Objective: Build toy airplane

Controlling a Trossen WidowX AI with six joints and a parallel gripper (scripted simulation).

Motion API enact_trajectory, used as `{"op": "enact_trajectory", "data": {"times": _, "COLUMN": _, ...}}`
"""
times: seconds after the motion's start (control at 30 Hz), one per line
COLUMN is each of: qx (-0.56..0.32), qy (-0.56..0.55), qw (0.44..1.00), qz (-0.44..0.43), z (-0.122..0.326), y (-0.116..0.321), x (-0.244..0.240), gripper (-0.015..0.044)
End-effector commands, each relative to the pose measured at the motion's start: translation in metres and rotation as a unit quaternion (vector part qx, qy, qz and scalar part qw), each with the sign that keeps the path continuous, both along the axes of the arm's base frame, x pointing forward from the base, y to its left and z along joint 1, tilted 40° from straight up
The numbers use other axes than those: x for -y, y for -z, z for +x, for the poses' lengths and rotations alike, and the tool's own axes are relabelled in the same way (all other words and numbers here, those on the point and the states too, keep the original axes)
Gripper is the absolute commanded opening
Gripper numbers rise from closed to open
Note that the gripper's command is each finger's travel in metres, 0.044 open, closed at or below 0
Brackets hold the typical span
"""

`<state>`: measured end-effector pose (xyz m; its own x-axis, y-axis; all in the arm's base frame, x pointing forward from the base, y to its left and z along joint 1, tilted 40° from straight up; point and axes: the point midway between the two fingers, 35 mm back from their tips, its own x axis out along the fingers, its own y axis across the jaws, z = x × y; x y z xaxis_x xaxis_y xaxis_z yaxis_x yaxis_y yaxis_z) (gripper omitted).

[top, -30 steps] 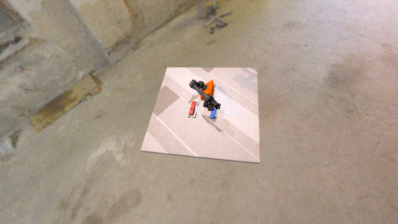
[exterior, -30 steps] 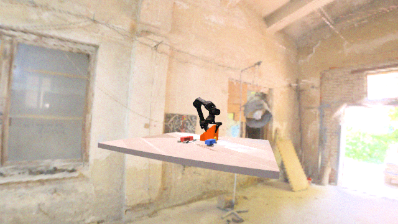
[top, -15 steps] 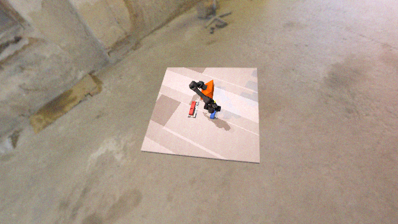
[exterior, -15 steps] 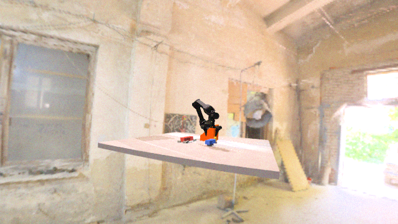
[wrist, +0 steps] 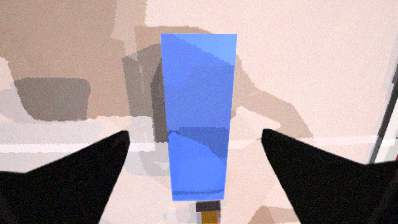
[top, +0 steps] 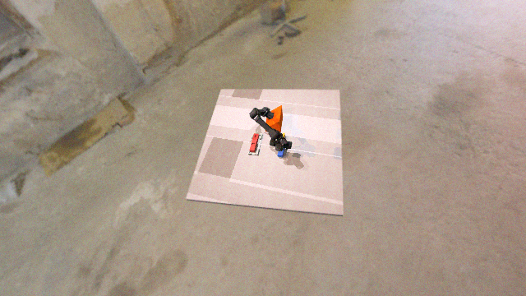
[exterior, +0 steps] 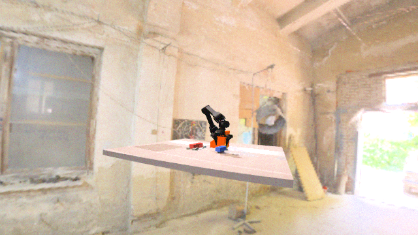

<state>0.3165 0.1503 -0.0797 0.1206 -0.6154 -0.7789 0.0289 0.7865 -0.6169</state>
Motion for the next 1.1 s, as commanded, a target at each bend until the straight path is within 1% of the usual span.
{"op": "enact_trajectory", "data": {"times": 0.0, "qx": -0.004, "qy": 0.0, "qw": 1.0, "qz": -0.005, "z": -0.001, "y": 0.007, "x": 0.007, "gripper": 0.044}}
{"op": "enact_trajectory", "data": {"times": 0.53, "qx": -0.004, "qy": -0.001, "qw": 1.0, "qz": -0.006, "z": 0.001, "y": 0.025, "x": 0.022, "gripper": 0.044}}
{"op": "enact_trajectory", "data": {"times": 0.83, "qx": -0.004, "qy": -0.001, "qw": 1.0, "qz": -0.006, "z": 0.001, "y": 0.025, "x": 0.022, "gripper": 0.0204}}
{"op": "enact_trajectory", "data": {"times": 1.07, "qx": -0.004, "qy": -0.001, "qw": 1.0, "qz": -0.006, "z": 0.001, "y": 0.025, "x": 0.022, "gripper": 0.0157}}
